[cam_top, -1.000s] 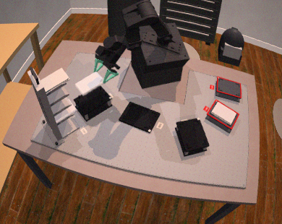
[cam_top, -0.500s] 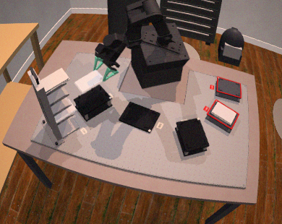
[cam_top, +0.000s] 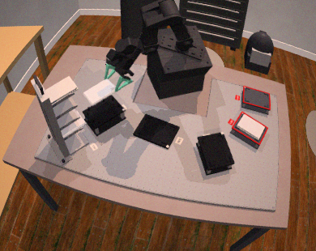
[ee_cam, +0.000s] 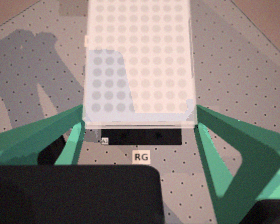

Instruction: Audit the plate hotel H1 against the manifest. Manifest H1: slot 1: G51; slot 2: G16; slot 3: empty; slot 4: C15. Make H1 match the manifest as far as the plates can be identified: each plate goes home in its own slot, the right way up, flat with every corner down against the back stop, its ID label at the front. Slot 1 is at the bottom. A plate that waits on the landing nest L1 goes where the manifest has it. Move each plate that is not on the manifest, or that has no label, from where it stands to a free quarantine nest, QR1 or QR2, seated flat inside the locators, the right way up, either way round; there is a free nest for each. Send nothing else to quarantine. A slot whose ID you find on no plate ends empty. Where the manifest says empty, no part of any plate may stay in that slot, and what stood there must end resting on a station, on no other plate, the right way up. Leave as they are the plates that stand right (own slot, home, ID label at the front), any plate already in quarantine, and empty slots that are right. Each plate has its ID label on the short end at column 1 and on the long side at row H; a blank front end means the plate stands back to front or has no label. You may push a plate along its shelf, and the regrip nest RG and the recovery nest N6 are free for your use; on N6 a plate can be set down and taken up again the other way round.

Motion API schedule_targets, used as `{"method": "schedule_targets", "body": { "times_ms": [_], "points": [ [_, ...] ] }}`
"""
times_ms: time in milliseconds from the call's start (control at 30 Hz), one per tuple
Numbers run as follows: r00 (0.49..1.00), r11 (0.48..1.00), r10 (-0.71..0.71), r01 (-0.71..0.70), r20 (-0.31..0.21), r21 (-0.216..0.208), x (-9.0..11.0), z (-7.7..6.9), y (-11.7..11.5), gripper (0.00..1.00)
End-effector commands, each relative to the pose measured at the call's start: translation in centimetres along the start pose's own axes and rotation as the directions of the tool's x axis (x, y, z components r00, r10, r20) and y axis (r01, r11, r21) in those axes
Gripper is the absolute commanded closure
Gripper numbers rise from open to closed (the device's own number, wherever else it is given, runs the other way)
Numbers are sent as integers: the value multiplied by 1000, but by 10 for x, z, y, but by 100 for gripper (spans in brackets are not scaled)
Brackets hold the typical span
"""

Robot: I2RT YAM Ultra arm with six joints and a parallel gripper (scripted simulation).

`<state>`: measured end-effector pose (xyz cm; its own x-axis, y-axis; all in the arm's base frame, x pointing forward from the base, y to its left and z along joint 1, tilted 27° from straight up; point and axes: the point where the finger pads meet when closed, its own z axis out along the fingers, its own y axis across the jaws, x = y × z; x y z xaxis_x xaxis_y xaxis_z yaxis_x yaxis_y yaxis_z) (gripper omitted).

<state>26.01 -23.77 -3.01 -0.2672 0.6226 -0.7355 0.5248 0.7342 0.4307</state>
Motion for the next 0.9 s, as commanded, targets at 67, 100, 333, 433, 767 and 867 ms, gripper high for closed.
{"method": "schedule_targets", "body": {
  "times_ms": [67, 100, 333, 433, 767, 867],
  "points": [
    [1000, 1000, -7, 7, 21, 7, -9, 2, -2, 14],
    [1000, 1000, -7, 7, 21, 7, -9, 3, -2, 14],
    [1000, 1000, -7, 7, 21, 7, -14, 8, -2, 14],
    [1000, 1000, -7, 7, 21, 7, -16, 10, -2, 14],
    [1000, 1000, -7, 7, 22, 7, -22, 16, -2, 14],
    [1000, 1000, -7, 7, 22, 7, -24, 18, -2, 14]
  ]
}}
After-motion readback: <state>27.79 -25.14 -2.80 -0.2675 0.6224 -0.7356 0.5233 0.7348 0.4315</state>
